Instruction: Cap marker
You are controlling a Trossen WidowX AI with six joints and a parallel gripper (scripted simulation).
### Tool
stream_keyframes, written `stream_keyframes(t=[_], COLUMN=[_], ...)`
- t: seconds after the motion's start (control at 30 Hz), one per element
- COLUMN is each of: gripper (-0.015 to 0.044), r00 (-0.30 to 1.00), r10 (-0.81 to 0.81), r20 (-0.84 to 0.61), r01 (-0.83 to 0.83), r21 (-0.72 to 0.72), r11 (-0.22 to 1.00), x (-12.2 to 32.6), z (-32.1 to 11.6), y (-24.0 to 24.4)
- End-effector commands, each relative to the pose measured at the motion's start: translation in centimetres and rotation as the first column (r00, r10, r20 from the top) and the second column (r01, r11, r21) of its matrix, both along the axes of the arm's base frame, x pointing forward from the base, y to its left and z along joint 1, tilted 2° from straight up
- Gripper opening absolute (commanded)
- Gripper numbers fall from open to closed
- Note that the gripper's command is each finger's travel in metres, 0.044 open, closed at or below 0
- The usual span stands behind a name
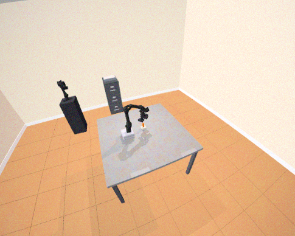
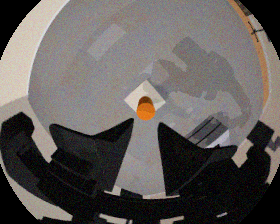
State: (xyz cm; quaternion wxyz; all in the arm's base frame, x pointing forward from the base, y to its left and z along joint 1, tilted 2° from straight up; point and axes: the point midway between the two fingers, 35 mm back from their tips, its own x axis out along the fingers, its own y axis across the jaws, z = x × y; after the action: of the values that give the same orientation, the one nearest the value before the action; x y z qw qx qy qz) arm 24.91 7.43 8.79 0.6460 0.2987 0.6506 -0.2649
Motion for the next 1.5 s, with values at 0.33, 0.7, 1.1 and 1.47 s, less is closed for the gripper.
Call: stream_keyframes(t=[0.33,0.7,1.1,1.47], gripper=[0.0,0.0,0.0,0.0], r00=[0.635,0.635,0.635,0.635], r10=[0.772,0.772,0.772,0.772], r20=[0.036,0.036,0.036,0.036], r01=[-0.771,-0.771,-0.771,-0.771], r21=[-0.029,-0.029,-0.029,-0.029], r11=[0.636,0.636,0.636,0.636], x=[0.1,0.1,0.1,0.1], z=[-0.4,-0.4,-1.5,-3.1], y=[-0.1,-0.1,0.0,0.1])
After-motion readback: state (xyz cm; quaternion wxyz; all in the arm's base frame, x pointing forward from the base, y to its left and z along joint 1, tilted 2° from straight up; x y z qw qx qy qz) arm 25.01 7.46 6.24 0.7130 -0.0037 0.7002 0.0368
